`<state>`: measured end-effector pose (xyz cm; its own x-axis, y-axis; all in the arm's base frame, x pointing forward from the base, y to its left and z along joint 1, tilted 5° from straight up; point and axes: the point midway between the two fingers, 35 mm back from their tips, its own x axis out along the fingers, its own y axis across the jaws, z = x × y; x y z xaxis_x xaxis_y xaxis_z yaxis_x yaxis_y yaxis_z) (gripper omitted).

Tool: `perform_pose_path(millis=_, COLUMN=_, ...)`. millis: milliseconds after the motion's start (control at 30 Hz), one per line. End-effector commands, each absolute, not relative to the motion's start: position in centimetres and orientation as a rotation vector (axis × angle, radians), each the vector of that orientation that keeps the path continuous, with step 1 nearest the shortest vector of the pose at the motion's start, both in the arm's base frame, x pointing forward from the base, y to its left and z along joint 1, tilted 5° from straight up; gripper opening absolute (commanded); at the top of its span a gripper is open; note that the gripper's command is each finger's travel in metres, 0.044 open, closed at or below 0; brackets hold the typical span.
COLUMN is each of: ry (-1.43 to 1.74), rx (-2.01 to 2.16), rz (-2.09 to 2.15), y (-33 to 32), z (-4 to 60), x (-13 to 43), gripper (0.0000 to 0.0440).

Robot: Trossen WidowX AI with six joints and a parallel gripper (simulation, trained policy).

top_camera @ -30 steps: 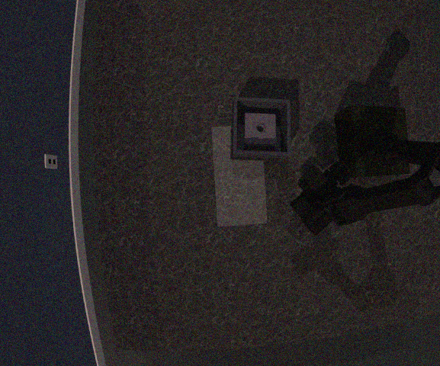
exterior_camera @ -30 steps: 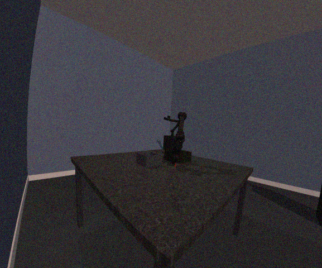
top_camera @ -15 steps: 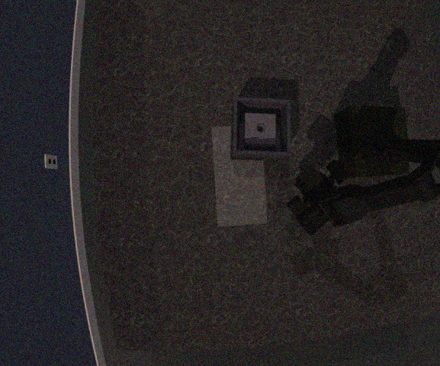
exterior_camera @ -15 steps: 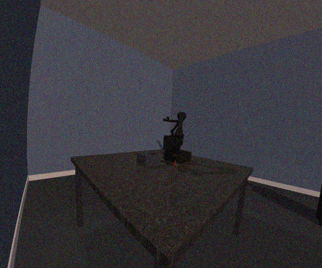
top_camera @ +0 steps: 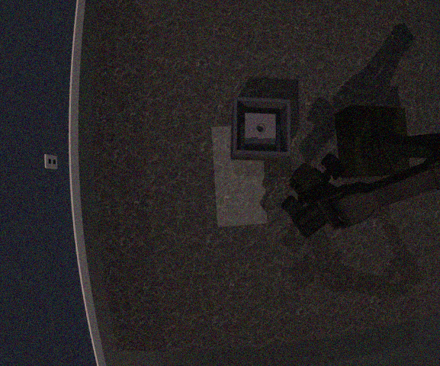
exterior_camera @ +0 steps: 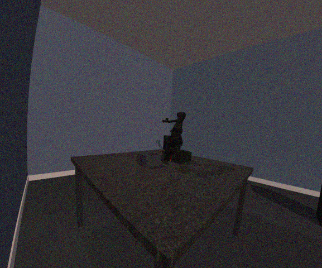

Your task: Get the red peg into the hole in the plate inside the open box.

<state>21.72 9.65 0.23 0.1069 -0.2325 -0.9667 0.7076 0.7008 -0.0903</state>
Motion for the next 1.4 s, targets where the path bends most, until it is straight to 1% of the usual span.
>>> perform_pose_path(millis=0, ry=1.26, rx=0.451, rz=-0.718, y=9.3, z=1.7, x=22.9, gripper=0.0)
perform_pose_path(millis=333, ry=1.217, rx=0.462, rz=-0.742, y=7.2, z=4.8, x=26.2, gripper=0.0)
perform_pose_path(millis=633, ry=1.209, rx=0.495, rz=-0.793, y=4.0, z=6.4, x=28.4, gripper=0.0)
perform_pose_path(millis=1000, ry=1.203, rx=0.563, rz=-0.85, y=-0.3, z=6.7, x=30.3, gripper=0.0)
perform_pose_path(millis=1367, ry=1.19, rx=0.64, rz=-0.904, y=-4.5, z=5.5, x=32.1, gripper=0.0003)
